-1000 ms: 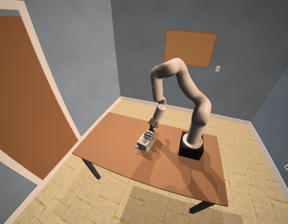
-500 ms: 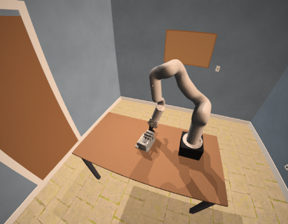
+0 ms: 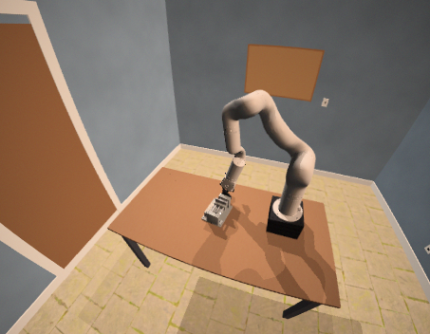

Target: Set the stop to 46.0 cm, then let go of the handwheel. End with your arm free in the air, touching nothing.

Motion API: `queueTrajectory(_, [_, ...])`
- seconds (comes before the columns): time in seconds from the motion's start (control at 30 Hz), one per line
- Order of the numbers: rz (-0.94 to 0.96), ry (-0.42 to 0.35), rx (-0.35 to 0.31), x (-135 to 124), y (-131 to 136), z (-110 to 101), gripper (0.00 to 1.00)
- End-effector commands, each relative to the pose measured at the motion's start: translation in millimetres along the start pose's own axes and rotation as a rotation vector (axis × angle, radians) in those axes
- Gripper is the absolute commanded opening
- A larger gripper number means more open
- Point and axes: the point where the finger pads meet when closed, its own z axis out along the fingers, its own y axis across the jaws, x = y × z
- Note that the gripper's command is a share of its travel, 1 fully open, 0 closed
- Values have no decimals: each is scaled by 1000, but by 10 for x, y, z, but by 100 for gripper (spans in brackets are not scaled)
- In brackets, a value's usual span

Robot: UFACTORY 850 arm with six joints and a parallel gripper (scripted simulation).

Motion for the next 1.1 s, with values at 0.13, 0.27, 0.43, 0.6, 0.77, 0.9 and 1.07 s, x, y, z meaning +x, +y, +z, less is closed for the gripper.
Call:
queueTrajectory(0.13, [0,0,1,0,3,37,6])
queueTrajectory(0.27, [0,0,1,0,10,56,6])
queueTrajectory(0.43, [0,0,1,0,17,75,6])
queueTrajectory(0.6, [0,0,1,0,22,84,6])
queueTrajectory(0.77, [0,0,1,0,29,97,6])
queueTrajectory(0.9, [0,0,1,0,33,105,6])
queueTrajectory(1.07, [0,0,1,0,37,111,6])
